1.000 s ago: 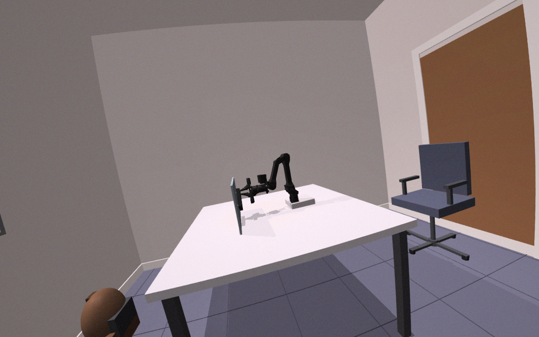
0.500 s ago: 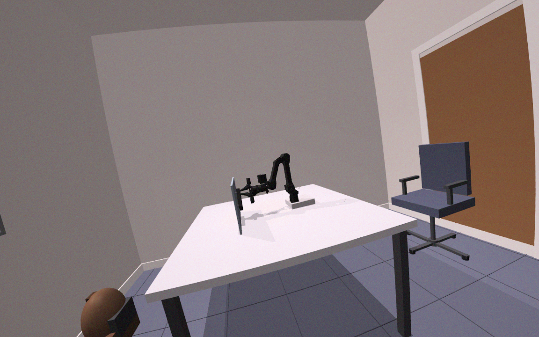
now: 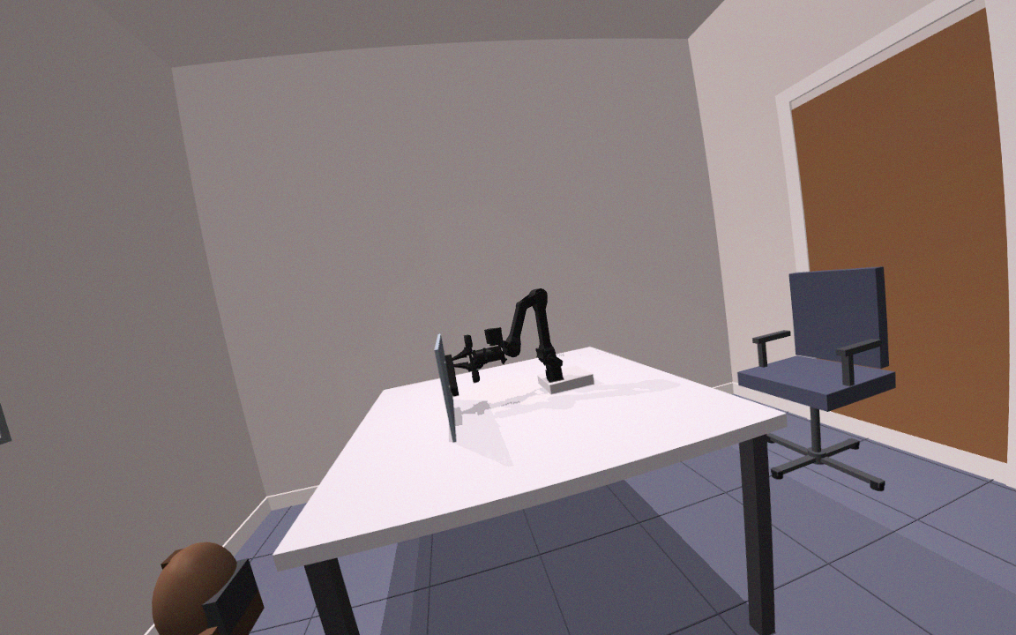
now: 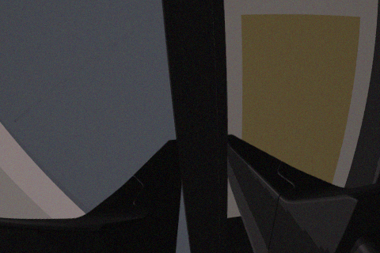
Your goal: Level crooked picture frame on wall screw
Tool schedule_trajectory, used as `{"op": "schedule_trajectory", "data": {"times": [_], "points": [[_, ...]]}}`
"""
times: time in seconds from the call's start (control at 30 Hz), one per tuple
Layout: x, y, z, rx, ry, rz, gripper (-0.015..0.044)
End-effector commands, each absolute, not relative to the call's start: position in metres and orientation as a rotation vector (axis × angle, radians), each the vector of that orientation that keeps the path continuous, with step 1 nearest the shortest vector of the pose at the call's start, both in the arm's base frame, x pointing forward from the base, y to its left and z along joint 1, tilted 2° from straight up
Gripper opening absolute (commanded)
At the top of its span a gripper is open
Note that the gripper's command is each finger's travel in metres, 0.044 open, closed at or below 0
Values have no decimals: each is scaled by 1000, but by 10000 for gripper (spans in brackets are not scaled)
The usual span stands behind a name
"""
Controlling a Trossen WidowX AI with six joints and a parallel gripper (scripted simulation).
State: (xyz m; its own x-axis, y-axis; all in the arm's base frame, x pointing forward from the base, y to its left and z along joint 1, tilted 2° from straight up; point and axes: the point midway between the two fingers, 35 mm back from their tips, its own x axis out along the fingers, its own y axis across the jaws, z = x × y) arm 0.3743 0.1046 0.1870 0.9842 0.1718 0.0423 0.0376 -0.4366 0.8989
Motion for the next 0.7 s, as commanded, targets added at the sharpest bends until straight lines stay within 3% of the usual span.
{"op": "schedule_trajectory", "data": {"times": [0.0, 0.67], "points": [[374, 103, 191, 2024, 140, 157, 0], [375, 101, 195, 2024, 140, 157, 0]]}}
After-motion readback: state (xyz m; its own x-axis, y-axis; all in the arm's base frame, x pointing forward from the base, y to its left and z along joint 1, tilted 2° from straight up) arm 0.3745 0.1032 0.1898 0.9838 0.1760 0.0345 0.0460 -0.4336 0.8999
